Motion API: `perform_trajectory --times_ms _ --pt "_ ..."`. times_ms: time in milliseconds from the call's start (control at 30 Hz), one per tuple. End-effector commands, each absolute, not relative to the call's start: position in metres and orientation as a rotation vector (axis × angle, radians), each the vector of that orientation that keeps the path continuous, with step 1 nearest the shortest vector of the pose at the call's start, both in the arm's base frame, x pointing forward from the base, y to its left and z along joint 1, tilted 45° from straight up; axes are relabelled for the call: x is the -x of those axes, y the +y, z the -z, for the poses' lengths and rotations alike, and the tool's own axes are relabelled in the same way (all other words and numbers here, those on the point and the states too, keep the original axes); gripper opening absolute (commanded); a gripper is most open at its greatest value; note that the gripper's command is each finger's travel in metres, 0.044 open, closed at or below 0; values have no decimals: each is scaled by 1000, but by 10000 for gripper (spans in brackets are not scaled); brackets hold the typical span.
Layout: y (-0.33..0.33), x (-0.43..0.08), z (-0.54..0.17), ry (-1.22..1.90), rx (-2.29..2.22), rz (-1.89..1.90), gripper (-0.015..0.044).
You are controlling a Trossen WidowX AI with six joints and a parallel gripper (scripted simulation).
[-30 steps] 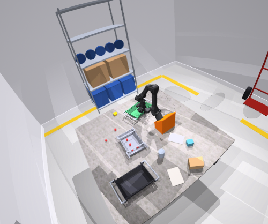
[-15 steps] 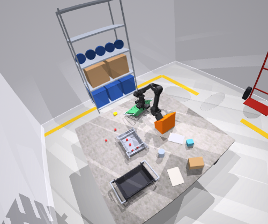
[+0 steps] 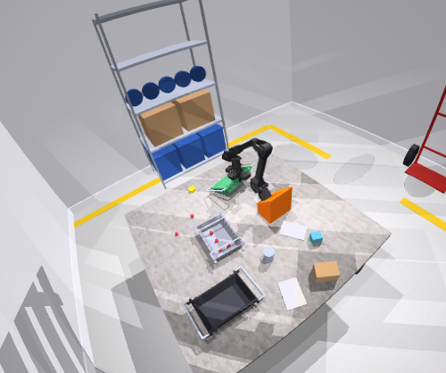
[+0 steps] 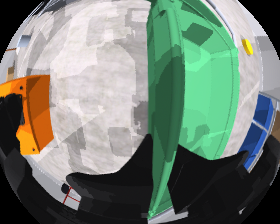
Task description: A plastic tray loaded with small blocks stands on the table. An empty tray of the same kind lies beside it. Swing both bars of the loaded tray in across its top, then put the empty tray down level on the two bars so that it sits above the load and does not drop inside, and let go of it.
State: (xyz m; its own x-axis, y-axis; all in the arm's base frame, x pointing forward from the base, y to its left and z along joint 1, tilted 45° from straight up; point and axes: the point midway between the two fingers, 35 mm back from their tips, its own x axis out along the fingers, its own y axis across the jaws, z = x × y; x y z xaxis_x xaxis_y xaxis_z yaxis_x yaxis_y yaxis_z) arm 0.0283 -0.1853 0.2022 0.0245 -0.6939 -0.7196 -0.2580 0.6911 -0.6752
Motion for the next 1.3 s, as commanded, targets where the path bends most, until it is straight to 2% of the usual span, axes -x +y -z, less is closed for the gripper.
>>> perform_trajectory --times_ms 0,800,1267 --pt "-184 -29 -220 1543 826 435 0" --pt "-155 -30 -311 1538 825 438 0" --pt "-154 -30 -314 1538 825 438 0"
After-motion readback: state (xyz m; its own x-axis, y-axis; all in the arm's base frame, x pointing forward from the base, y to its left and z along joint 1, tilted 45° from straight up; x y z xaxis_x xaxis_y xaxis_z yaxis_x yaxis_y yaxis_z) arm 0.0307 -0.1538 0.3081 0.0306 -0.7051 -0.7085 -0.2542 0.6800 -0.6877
